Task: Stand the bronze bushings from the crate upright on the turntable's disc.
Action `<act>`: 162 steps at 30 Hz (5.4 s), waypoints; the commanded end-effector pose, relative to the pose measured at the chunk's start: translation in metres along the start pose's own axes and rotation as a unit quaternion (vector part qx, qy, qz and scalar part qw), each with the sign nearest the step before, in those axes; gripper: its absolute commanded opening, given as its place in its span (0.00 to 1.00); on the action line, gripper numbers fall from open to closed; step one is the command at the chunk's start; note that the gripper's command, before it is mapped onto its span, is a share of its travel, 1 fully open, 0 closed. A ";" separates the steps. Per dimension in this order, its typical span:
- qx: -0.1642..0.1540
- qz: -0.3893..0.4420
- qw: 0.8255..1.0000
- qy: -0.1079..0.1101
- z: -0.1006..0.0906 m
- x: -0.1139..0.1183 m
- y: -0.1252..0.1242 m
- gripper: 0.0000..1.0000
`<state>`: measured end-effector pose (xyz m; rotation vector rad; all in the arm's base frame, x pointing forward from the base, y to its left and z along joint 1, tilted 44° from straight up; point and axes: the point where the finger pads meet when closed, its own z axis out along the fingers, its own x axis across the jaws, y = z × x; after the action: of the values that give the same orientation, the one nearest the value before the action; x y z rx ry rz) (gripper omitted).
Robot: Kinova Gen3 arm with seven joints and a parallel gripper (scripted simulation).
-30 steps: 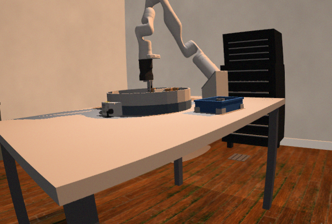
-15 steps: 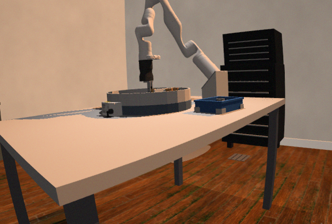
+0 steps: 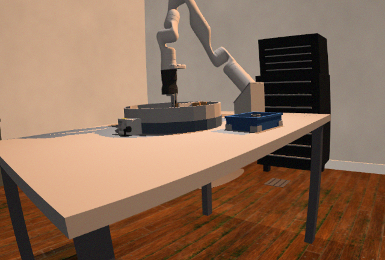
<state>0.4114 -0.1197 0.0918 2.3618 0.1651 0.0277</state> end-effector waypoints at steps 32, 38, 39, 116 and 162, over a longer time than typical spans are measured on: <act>0.000 0.000 1.000 0.001 -0.001 0.001 0.000 0.38; 0.000 0.000 1.000 0.001 -0.001 0.001 0.000 0.38; 0.000 0.000 1.000 0.001 -0.001 0.001 0.000 0.38; 0.000 0.000 1.000 0.001 -0.052 0.000 0.000 1.00; 0.000 0.000 1.000 0.001 -0.144 0.000 0.000 1.00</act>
<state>0.4015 -0.0201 0.1944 2.3618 0.1649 0.0278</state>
